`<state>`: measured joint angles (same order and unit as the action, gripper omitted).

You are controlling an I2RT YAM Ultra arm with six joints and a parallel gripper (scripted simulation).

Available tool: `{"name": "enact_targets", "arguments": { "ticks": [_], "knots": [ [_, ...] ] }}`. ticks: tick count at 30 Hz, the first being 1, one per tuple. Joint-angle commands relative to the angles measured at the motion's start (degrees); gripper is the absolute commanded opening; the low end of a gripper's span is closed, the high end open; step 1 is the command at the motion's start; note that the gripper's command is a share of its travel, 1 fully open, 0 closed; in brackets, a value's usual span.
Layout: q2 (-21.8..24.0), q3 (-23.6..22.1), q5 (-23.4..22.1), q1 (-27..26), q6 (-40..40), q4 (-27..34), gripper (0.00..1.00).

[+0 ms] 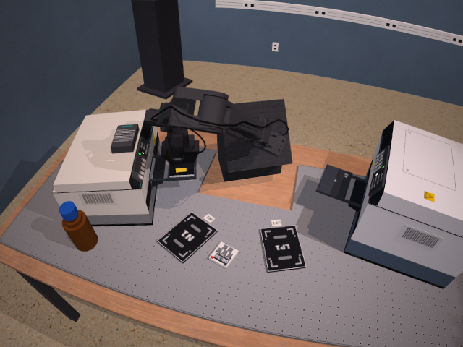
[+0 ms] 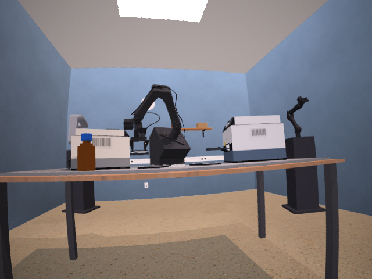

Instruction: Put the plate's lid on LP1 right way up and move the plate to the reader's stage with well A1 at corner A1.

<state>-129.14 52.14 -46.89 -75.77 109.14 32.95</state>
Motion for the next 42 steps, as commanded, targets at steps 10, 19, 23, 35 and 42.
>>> {"name": "enact_targets", "arguments": {
  "ticks": [10, 19, 23, 35, 42],
  "knots": [
    [0.3, 0.1, -0.3, -0.6, -0.3, 0.0, 0.85],
    [0.3, 0.1, -0.3, -0.6, -0.3, 0.0, 0.85],
    [1.4, 0.9, -0.8, -1.3, -0.1, 1.1, 0.85],
    [1.7, 1.6, -0.2, -1.8, 0.8, 1.8, 0.85],
    [1.6, 2.0, 0.5, -2.1, 1.2, 2.5, 0.85]
  ]
}}
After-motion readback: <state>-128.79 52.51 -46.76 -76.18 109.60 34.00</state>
